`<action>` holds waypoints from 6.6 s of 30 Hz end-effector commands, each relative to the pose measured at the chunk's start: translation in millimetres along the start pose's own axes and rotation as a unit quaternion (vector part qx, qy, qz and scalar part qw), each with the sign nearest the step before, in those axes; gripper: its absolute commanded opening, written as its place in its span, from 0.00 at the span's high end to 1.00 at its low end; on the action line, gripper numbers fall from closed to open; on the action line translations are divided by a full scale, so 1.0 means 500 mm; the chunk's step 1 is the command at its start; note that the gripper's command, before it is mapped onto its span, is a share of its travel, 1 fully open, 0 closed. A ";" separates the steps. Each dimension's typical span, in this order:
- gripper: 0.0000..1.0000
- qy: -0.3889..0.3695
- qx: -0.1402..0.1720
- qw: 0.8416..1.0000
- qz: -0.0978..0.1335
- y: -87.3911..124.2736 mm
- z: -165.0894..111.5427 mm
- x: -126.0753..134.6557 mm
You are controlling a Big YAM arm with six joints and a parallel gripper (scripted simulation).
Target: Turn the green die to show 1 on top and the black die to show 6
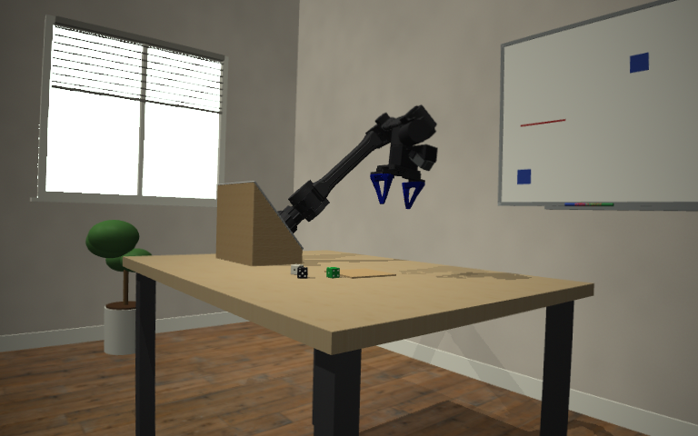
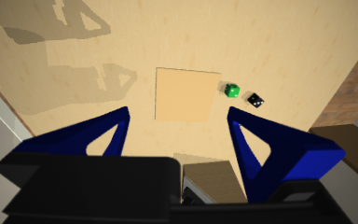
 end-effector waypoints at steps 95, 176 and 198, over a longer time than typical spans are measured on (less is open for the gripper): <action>0.61 -0.726 0.023 0.686 0.037 -0.210 -0.132 -0.266; 0.61 -0.729 0.034 0.683 0.034 -0.330 -0.146 -0.254; 0.61 -0.728 0.031 0.684 0.035 -0.328 -0.139 -0.254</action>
Point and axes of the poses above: the point where the finger pads meet when closed, its own y axis back along the fingers, its own x axis across the jaws, z = x × y, the point moved 2 cm from there along y, back along the fingers, and after that the axes turned 2 degrees about y, right-handed, at the moved point
